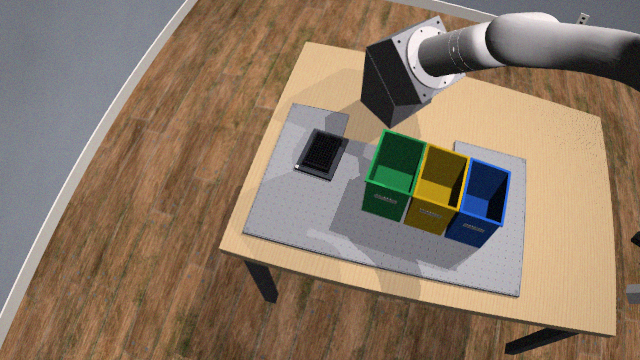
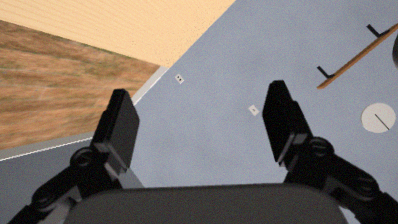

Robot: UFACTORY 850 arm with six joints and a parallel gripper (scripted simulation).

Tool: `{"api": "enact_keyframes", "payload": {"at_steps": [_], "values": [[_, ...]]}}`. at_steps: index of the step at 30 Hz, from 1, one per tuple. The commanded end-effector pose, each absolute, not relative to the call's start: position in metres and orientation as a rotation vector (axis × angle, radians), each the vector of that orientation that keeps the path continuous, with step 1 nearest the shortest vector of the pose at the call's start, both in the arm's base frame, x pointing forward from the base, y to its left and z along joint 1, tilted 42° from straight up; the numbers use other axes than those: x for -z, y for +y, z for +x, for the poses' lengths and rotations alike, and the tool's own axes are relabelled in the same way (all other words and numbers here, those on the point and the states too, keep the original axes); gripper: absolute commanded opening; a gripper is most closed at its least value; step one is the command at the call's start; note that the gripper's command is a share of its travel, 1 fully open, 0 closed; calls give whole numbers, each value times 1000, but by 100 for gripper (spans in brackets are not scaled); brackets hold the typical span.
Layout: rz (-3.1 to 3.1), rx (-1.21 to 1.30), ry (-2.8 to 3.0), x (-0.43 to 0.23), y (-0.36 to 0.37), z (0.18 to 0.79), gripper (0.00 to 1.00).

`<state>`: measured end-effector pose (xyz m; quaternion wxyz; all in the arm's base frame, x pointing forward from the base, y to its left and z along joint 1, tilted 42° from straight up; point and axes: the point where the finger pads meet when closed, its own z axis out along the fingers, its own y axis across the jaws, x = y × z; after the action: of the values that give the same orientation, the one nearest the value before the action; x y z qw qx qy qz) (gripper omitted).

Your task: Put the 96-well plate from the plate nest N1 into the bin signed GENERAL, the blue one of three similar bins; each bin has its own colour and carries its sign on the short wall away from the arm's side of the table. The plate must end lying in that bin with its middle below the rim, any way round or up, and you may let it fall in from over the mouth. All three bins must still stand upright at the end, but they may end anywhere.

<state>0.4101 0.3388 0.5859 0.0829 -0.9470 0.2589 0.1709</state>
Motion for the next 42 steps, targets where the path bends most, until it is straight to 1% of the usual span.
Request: {"api": "enact_keyframes", "payload": {"at_steps": [1,17,42], "values": [[-2827,-508,772,-587,339,410,100],[-2827,-508,772,-587,339,410,100],[-2730,-556,606,-518,288,478,100]]}}
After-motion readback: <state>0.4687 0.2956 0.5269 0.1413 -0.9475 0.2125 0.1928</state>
